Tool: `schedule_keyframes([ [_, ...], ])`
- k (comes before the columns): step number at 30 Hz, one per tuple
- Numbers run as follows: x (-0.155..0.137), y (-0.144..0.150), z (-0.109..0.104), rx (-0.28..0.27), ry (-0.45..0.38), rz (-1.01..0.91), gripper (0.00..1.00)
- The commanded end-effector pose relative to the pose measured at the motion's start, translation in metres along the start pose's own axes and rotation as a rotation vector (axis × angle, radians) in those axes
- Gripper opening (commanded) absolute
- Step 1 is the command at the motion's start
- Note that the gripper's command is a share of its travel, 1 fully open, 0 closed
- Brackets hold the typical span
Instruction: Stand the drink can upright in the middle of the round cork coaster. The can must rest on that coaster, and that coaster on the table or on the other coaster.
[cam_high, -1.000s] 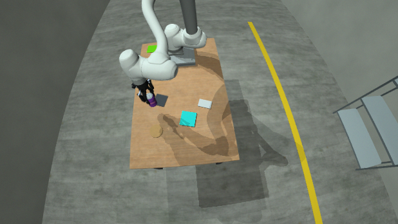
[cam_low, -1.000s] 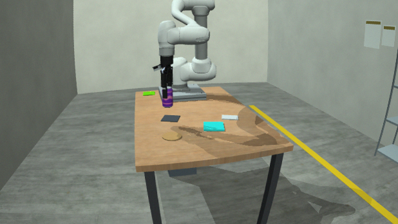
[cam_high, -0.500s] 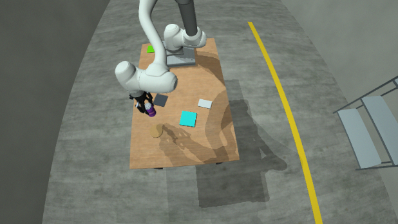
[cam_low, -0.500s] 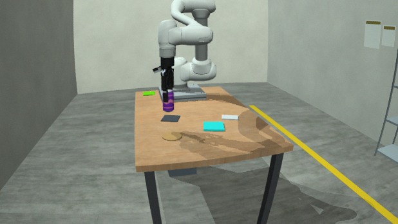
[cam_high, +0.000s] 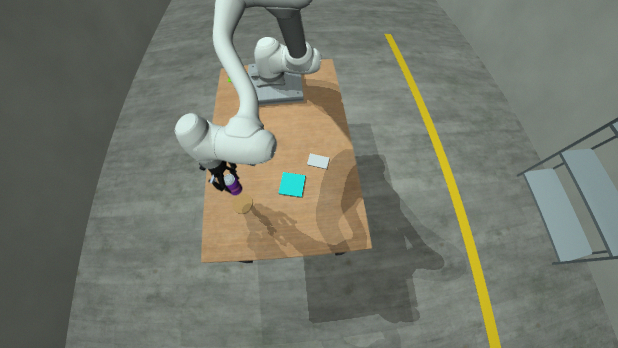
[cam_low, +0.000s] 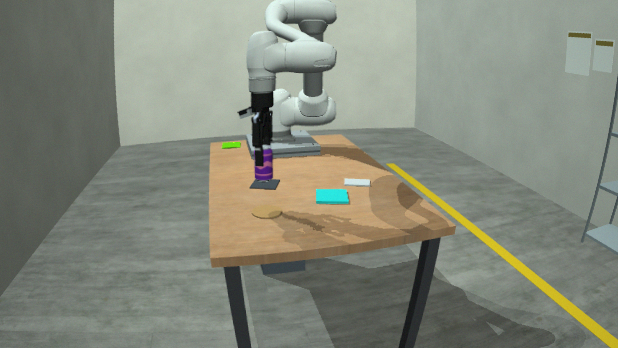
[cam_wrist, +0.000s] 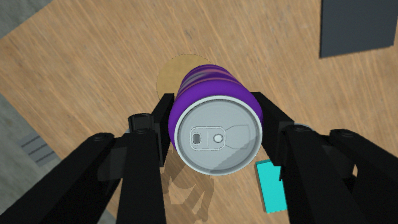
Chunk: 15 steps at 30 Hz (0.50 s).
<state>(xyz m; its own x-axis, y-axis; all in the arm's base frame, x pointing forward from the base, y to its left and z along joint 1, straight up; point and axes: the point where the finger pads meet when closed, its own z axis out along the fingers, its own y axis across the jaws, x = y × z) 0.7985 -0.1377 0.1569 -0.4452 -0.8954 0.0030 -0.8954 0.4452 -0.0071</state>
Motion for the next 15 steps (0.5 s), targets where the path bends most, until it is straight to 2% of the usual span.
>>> schedule_keyframes([
  [1,-0.006,-0.011,0.0,0.001,-0.001,0.0,0.1],
  [15,-0.017,-0.028,0.003,0.001,-0.001,0.0,0.1],
])
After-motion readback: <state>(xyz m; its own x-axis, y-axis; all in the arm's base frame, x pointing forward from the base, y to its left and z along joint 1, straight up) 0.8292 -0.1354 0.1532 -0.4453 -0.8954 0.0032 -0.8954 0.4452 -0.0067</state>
